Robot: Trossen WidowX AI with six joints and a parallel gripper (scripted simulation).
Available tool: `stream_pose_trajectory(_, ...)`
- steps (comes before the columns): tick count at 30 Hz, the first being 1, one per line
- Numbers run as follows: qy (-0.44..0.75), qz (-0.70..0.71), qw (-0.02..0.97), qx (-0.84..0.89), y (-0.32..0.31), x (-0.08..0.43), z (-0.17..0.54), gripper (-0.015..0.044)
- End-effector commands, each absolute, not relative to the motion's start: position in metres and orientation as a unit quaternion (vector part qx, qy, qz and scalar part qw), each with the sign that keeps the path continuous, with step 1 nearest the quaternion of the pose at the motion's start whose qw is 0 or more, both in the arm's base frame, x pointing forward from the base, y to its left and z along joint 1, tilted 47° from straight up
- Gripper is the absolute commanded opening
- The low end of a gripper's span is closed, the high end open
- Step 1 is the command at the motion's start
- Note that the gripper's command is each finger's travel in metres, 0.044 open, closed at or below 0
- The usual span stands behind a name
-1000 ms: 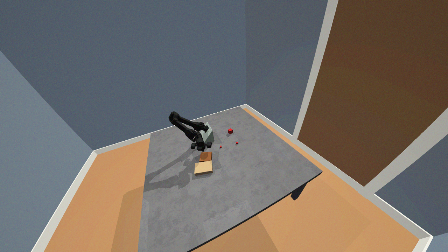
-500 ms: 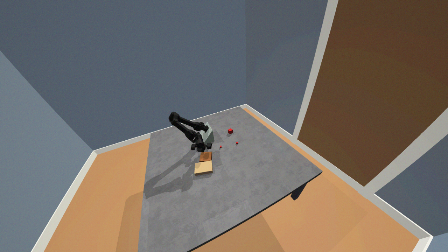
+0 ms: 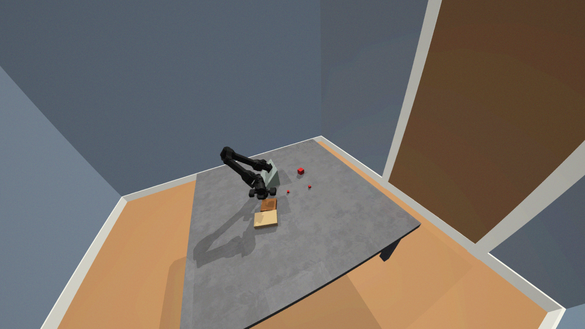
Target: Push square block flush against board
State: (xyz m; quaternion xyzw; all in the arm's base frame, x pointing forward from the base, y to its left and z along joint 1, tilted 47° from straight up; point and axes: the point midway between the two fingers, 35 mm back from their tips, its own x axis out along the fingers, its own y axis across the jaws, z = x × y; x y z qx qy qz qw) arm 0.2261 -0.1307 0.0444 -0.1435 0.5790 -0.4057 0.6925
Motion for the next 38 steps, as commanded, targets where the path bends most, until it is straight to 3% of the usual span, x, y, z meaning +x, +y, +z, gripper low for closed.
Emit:
stream_pose_trajectory(1,0.577,-0.407,0.694,-0.144,-0.132,0.232,0.046,0.0000)
stream_pose_trajectory(38,0.577,-0.407,0.694,-0.144,-0.136,0.248,0.051,0.0000)
